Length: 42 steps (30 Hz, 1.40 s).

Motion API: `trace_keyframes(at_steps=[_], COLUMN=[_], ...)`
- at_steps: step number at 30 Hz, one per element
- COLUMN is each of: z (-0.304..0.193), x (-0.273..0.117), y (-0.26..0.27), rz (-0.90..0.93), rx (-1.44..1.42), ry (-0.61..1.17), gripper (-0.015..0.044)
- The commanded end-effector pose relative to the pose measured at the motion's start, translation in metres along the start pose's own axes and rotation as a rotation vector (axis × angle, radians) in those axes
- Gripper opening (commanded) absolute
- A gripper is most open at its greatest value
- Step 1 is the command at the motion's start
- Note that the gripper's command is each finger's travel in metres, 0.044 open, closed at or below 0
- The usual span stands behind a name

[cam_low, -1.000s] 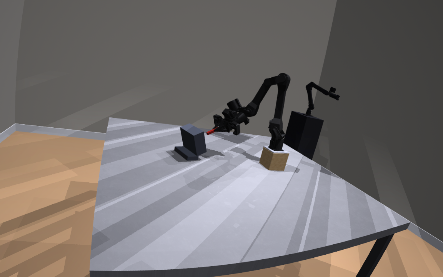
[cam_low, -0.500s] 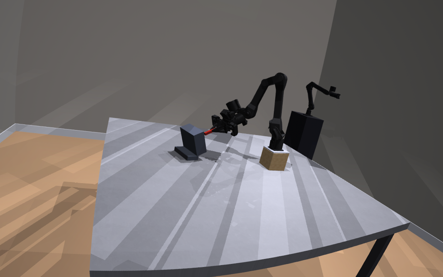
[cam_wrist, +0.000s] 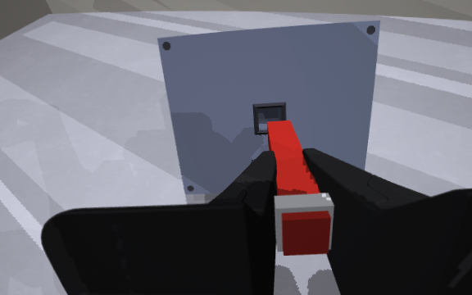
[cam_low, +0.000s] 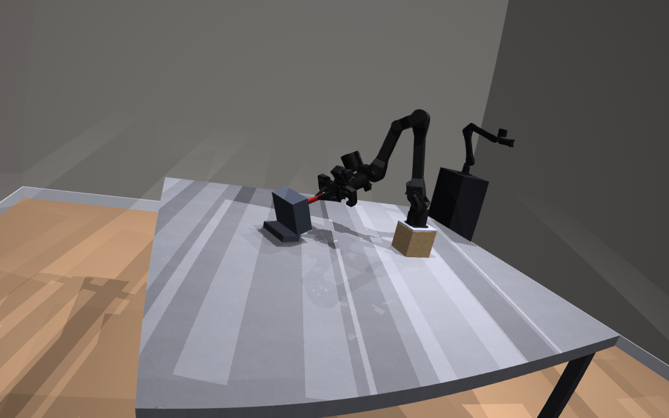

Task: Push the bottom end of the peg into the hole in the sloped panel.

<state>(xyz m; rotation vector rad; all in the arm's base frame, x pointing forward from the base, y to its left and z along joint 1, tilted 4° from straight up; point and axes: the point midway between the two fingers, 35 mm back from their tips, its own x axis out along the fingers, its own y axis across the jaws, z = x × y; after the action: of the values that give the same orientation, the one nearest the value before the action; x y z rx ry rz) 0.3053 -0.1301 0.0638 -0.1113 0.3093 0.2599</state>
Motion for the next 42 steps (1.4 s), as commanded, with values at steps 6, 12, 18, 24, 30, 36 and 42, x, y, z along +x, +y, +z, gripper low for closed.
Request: trace_keyframes(at_steps=[6, 12, 18, 24, 30, 36, 42], z=[-0.003, -0.003, -0.002, -0.003, -0.004, -0.005, -0.005], x=[0.004, 0.006, 0.014, 0.023, 0.025, 0.023, 0.023], y=[0.003, 0.003, 0.003, 0.003, 0.004, 0.006, 0.006], rz=[-0.002, -0.002, -0.002, -0.002, 0.000, 0.003, 0.003], rx=[0.012, 0.011, 0.012, 0.012, 0.012, 0.013, 0.013], ry=[-0.001, -0.001, -0.002, -0.003, -0.002, -0.001, -0.001], gripper=[0.0000, 0.0000, 0.0000, 0.0000, 0.0000, 0.0000, 0.0000])
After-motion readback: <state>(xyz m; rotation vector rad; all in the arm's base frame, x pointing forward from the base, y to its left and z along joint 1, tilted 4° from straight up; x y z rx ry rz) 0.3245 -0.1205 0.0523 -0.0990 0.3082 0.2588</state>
